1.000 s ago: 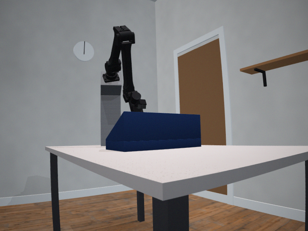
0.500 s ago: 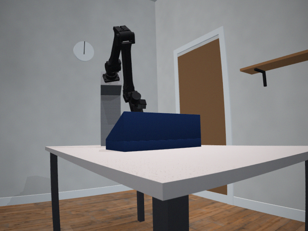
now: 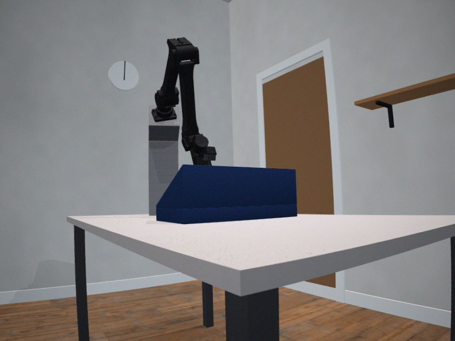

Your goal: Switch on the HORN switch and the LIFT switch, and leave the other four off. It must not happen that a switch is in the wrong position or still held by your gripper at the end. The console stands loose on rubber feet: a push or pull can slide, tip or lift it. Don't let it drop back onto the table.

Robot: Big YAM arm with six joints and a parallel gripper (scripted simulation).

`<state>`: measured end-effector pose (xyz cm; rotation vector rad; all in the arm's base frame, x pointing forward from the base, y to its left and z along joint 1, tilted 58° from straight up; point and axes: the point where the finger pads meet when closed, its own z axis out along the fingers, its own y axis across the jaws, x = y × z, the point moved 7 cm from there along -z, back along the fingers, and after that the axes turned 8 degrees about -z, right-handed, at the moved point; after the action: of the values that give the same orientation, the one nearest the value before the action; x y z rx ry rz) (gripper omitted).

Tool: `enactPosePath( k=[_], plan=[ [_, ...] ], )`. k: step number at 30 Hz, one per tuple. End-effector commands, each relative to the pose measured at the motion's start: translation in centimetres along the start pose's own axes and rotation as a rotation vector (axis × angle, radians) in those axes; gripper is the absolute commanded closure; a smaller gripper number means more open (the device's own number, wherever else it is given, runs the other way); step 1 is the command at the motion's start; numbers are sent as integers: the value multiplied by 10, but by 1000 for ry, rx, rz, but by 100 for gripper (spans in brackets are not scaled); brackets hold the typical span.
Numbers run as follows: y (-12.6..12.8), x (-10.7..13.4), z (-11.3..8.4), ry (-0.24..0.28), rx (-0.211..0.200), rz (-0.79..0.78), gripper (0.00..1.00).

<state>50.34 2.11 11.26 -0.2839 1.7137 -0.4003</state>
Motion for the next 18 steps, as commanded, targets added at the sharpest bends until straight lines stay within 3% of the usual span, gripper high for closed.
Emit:
enactPosePath(
  k=[1, 18],
  plan=[
    [-3, -44, -1, -102, 10, 19, 100],
    [-4, -52, -2, -108, 11, 21, 100]
  ],
)
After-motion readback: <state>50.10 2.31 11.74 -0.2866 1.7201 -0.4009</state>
